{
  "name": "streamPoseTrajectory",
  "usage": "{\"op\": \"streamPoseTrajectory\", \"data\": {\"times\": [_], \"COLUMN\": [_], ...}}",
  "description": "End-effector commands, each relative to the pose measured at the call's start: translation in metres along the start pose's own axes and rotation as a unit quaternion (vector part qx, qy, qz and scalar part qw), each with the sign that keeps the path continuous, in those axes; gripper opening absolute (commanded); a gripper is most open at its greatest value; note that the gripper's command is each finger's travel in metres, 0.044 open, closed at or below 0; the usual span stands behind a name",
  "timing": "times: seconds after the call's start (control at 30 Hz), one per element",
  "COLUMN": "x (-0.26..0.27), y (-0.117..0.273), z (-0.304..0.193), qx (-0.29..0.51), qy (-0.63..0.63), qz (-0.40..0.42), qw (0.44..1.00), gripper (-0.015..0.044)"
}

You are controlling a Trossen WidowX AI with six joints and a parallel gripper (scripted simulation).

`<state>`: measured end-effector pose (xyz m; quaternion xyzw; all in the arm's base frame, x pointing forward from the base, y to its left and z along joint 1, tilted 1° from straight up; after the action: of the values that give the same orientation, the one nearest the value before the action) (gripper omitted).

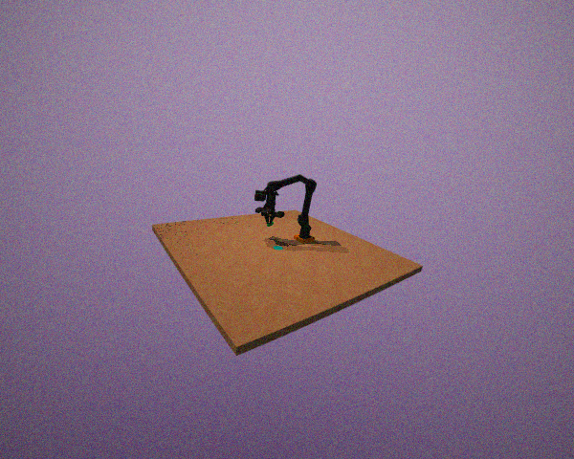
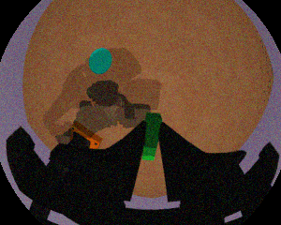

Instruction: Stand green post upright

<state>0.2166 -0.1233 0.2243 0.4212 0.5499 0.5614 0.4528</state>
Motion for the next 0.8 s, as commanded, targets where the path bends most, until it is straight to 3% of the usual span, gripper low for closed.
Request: {"op": "streamPoseTrajectory", "data": {"times": [0.0,0.77], "x": [0.002,0.049], "y": [0.014,0.029], "z": [-0.002,0.03], "qx": [0.0,-0.001], "qy": [0.003,0.054], "qz": [-0.003,0.0], "qw": [1.0,0.999], "gripper": [0.0023,0.0023]}}
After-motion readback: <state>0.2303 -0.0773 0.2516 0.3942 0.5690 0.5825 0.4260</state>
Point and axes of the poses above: the point midway between the two fingers, 35 mm back from their tips, its own y axis back along the fingers, its own x axis across the jaws, z = x × y, the point moved 10 cm from there along y, back along the fingers, and after that the axes turned 12 degrees about -y, right-handed, at the moved point
